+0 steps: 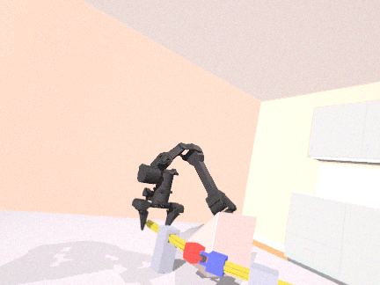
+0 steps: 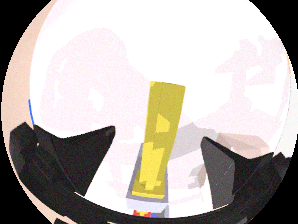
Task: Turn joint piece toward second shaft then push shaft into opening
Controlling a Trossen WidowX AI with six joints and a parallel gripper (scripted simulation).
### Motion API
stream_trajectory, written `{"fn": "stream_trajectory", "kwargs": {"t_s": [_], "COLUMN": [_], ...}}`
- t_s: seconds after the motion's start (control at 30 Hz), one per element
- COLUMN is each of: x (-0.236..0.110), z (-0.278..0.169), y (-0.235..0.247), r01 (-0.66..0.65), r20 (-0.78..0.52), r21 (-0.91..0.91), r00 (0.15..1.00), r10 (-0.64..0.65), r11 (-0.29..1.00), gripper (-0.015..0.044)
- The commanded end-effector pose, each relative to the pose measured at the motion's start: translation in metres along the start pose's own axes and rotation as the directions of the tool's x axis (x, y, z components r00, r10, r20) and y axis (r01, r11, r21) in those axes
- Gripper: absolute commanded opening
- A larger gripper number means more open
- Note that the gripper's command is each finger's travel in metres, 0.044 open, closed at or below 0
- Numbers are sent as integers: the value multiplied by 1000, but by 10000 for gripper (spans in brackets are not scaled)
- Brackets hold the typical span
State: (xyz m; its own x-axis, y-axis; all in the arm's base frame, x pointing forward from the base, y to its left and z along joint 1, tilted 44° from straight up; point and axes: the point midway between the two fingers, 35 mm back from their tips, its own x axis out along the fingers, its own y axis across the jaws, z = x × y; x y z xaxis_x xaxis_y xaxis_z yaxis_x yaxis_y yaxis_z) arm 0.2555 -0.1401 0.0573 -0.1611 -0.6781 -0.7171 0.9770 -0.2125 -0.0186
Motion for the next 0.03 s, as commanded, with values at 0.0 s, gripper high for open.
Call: {"fn": "stream_trajectory", "kwargs": {"t_s": [0.0], "x": [-9], "z": [2], "y": [1], "r01": [-7], "r20": [-7], "r21": [13], "r00": [1000], "r10": [7], "r11": [1000], "gripper": [440]}}
